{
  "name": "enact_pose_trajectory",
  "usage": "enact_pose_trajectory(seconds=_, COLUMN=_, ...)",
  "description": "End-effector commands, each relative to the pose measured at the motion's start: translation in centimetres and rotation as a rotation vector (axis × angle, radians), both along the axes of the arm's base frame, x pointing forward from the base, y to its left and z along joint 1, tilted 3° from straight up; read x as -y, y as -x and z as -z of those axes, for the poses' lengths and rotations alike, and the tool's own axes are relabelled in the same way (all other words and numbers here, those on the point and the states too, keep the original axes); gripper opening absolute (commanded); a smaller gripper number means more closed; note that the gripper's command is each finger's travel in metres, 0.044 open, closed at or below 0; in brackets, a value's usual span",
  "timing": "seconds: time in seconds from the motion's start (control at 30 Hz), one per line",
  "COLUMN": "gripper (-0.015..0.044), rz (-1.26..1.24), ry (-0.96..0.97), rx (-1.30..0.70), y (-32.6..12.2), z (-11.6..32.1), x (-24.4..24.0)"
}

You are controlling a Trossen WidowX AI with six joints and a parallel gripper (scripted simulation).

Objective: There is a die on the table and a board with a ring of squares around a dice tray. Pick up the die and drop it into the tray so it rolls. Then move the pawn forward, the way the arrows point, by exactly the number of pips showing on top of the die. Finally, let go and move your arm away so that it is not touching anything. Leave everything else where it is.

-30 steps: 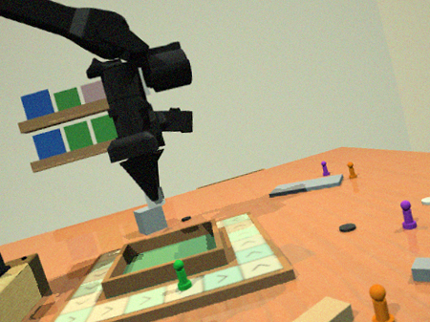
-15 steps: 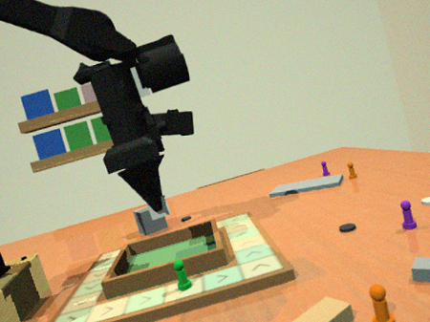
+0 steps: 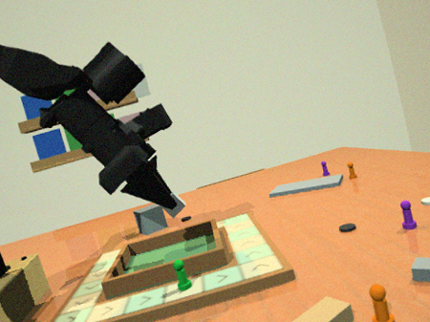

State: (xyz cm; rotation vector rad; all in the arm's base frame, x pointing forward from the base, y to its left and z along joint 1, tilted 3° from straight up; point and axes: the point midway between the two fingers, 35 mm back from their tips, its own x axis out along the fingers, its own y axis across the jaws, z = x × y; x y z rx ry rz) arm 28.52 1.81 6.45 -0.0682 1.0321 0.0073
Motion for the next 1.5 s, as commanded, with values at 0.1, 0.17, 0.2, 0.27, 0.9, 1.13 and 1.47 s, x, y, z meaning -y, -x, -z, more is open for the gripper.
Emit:
enact_pose_trajectory(seconds=0.1, gripper=0.0000, rz=-0.014, ry=-0.007, rx=0.282, y=0.0, z=0.1, x=0.0)
enact_pose_trajectory(seconds=0.17, gripper=0.0000, rz=-0.016, ry=-0.009, rx=0.326, y=0.1, z=0.1, x=0.0)
enact_pose_trajectory(seconds=0.2, gripper=0.0000, rz=-0.016, ry=-0.009, rx=0.331, y=0.1, z=0.1, x=0.0)
enact_pose_trajectory(seconds=0.27, gripper=0.0000, rz=-0.016, ry=-0.009, rx=0.331, y=0.1, z=0.1, x=0.0)
enact_pose_trajectory(seconds=0.9, gripper=0.0000, rz=-0.016, ry=-0.009, rx=0.329, y=3.6, z=-2.5, x=0.4)
enact_pose_trajectory(seconds=1.13, gripper=0.0000, rz=-0.015, ry=-0.014, rx=0.329, y=3.4, z=-2.6, x=0.3)
enact_pose_trajectory(seconds=1.47, gripper=0.0105, rz=-0.015, ry=-0.014, rx=0.329, y=3.4, z=-2.6, x=0.3)
